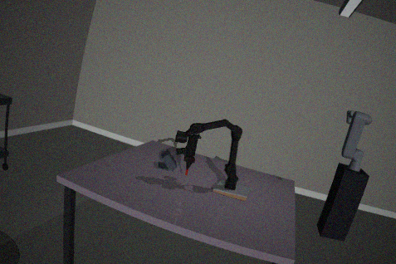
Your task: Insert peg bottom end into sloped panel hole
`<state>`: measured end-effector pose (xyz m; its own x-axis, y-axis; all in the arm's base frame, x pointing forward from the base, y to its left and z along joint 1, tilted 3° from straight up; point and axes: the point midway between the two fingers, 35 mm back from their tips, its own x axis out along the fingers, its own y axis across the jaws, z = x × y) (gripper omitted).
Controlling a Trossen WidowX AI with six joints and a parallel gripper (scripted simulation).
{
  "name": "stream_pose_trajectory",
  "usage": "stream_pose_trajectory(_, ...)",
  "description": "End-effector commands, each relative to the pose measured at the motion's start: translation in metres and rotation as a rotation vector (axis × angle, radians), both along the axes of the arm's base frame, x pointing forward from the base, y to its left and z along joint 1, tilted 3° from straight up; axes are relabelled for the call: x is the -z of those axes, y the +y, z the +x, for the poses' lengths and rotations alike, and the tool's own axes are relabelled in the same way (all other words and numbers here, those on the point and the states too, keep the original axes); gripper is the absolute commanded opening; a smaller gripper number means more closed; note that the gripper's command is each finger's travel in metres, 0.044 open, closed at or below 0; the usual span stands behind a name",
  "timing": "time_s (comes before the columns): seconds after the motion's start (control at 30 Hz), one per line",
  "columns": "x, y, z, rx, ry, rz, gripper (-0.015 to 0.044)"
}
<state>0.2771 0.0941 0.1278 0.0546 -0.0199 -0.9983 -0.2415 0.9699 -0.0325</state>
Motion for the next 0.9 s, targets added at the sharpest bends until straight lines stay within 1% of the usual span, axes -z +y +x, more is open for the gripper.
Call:
stream_pose_trajectory(0.0, -0.019, 0.000, -0.001, 0.002, -0.017, 0.002, 0.0000)
stream_pose_trajectory(0.23, -0.021, -0.001, -0.002, 0.014, -0.018, 0.009, 0.0000)
stream_pose_trajectory(0.87, -0.020, -0.016, 0.010, 0.149, -0.038, 0.085, 0.0000)
